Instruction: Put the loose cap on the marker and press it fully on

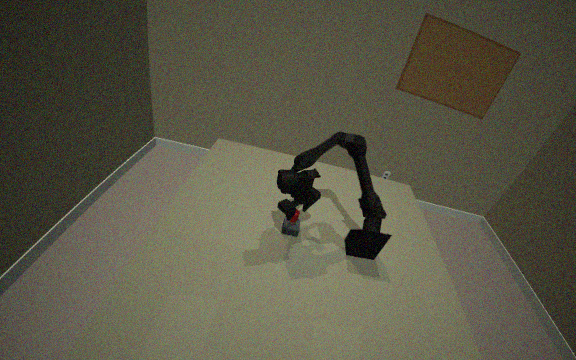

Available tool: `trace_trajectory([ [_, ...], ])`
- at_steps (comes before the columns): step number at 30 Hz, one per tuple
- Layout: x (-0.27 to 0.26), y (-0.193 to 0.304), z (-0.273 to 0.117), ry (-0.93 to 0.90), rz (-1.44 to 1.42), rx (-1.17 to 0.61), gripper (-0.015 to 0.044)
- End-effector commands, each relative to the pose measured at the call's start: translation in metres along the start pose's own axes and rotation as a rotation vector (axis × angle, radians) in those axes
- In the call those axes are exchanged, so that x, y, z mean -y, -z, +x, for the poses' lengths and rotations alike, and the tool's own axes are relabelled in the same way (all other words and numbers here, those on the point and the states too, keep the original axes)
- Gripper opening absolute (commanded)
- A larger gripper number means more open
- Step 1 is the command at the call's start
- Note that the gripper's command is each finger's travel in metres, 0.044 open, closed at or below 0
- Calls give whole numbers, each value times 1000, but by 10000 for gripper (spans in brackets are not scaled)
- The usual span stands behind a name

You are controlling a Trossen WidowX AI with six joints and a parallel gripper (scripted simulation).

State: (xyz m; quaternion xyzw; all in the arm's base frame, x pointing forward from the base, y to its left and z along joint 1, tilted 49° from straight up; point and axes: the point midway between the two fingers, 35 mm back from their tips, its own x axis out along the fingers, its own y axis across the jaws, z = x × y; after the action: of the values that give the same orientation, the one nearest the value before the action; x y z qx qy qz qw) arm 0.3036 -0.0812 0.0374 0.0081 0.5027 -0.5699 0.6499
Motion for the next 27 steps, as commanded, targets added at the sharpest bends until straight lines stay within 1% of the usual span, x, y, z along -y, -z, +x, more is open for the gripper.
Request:
trace_trajectory([
  [1, -4, 1, -49, -23, 4, 13, 440],
  [3, -3, 1, -58, -21, 5, 14, 440],
  [6, -3, 1, -58, -21, 5, 14, 440],
  [7, -3, 1, -58, -21, -10, 14, 414],
  [9, -3, 1, -57, -20, -125, 16, 361],
  [15, -3, 0, -51, -14, -653, 26, 204],
  [17, -3, 0, -50, -13, -711, 26, 151],
  [22, -3, 0, -50, -13, -711, 26, 20],
  [23, -3, 0, -50, -13, -711, 26, 0],
  [27, -3, 0, -50, -13, -711, 26, 0],
])
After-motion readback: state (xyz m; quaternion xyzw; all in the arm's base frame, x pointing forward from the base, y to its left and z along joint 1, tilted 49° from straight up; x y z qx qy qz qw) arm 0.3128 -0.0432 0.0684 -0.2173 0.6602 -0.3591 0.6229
